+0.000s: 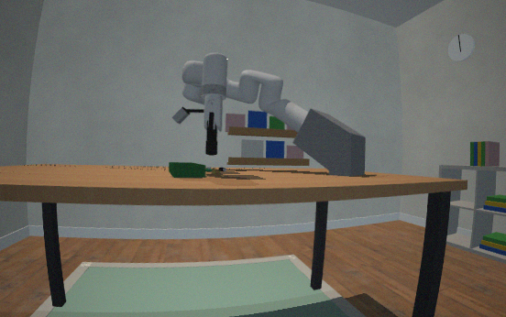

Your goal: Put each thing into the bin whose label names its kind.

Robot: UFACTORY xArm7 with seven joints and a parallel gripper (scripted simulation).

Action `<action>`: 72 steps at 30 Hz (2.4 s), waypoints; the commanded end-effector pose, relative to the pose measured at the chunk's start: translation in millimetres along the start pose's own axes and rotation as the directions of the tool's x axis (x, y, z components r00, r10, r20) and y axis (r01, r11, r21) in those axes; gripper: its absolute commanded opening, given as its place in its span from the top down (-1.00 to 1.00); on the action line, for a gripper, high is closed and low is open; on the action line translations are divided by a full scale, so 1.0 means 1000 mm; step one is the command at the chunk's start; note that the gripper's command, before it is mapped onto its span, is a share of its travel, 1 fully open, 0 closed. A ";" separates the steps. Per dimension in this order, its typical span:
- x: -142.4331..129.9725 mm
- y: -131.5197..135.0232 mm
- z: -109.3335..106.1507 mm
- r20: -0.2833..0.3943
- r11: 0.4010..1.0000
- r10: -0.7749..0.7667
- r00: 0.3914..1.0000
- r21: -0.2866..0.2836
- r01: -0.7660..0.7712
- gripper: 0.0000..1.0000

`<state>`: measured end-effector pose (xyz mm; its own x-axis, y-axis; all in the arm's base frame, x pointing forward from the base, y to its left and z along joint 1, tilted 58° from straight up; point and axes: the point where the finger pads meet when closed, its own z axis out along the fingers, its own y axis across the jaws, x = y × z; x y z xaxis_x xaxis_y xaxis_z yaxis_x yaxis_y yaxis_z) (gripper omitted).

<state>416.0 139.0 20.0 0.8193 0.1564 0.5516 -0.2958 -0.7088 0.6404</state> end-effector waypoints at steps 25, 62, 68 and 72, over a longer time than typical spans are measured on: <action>0.029 0.030 0.005 -0.001 1.000 0.000 1.000 0.001 0.000 1.00; 0.105 0.109 0.005 -0.002 0.955 -0.297 0.955 0.000 0.297 1.00; 0.105 0.109 0.017 -0.002 0.955 -0.297 0.955 0.000 0.297 1.00; 0.105 0.109 0.021 -0.002 0.955 -0.297 0.955 0.000 0.297 1.00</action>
<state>478.7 61.8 136.6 0.8722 0.3568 0.3345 -0.0407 -0.6286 0.7767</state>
